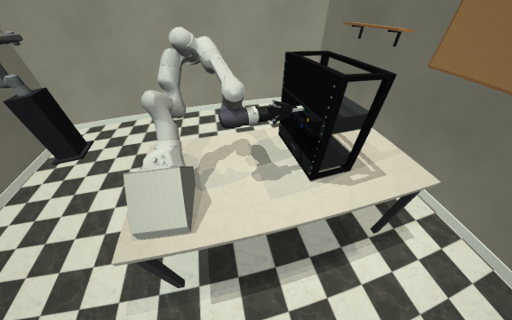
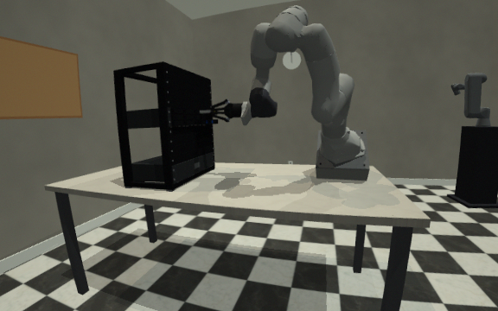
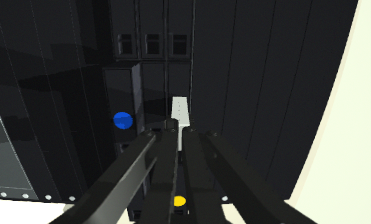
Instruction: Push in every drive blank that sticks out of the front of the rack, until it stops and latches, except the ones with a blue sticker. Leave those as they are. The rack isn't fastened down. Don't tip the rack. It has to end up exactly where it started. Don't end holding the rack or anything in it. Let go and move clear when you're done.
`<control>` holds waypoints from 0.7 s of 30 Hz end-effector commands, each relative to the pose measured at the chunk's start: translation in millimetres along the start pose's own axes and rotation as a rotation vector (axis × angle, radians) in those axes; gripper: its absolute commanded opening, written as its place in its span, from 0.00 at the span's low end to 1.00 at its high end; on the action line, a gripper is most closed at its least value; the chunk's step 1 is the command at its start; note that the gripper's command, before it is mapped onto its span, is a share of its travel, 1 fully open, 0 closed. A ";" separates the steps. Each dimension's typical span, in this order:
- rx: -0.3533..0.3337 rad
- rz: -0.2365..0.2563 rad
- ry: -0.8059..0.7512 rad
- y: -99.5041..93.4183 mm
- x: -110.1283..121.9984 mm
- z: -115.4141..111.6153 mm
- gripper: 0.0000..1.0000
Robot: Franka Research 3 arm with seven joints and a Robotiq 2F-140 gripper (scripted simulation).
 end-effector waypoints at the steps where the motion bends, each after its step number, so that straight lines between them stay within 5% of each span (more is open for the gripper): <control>1: -0.015 0.009 0.000 0.3 -6.1 -5.8 0.00; 15: -0.015 0.009 0.000 -0.1 -6.1 -5.8 0.00; 21: -0.015 0.009 0.000 -16.1 -6.1 -5.7 0.00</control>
Point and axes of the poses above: the point where the finger pads meet when closed, its own y axis out along the fingers, its own x axis across the jaws, z = x × y, the point moved 1 cm from there along -y, back along the fingers, and after that the axes turned 15 degrees about y, right-handed, at the moved point
